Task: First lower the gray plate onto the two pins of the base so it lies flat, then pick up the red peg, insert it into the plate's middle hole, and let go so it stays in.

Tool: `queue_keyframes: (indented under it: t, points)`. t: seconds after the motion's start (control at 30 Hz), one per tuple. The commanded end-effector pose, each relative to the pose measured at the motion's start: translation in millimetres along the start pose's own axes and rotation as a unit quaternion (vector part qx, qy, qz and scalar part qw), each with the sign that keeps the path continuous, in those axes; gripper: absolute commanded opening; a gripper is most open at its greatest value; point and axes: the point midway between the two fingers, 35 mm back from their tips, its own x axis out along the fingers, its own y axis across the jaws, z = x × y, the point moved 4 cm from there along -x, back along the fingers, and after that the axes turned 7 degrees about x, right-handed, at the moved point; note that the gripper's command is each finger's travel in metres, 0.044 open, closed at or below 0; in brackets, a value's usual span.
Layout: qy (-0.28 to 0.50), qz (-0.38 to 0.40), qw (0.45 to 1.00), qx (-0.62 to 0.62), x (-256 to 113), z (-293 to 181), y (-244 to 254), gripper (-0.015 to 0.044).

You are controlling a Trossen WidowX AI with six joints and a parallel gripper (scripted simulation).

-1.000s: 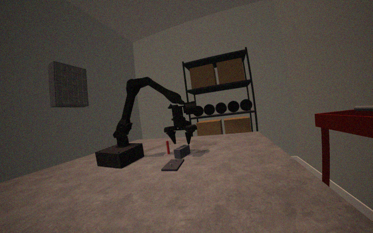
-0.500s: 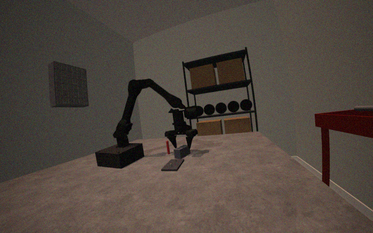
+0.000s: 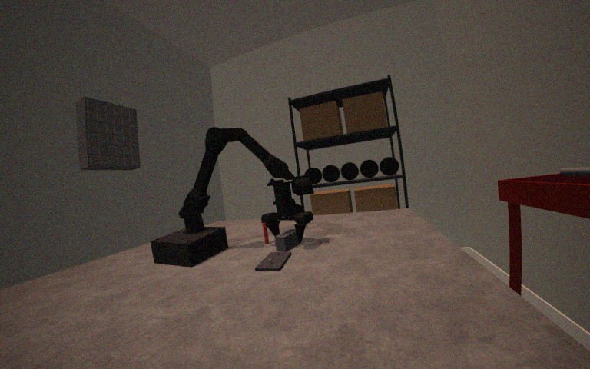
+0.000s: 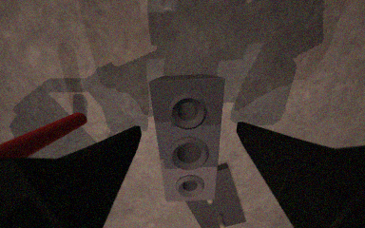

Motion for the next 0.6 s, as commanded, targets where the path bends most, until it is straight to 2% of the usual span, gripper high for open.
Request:
queue_keyframes:
  t: [0.0,0.1,0.5,0.57]
  points:
    - [0.004,0.003,1.0,-0.003,9.1,-1.5,1.3,0.044]
    - [0.004,0.003,1.0,-0.003,11.4,-1.7,1.5,0.044]
    - [0.004,0.003,1.0,-0.003,11.4,-1.7,1.5,0.0125]
    - [0.004,0.003,1.0,-0.003,11.4,-1.7,1.5,0.0112]
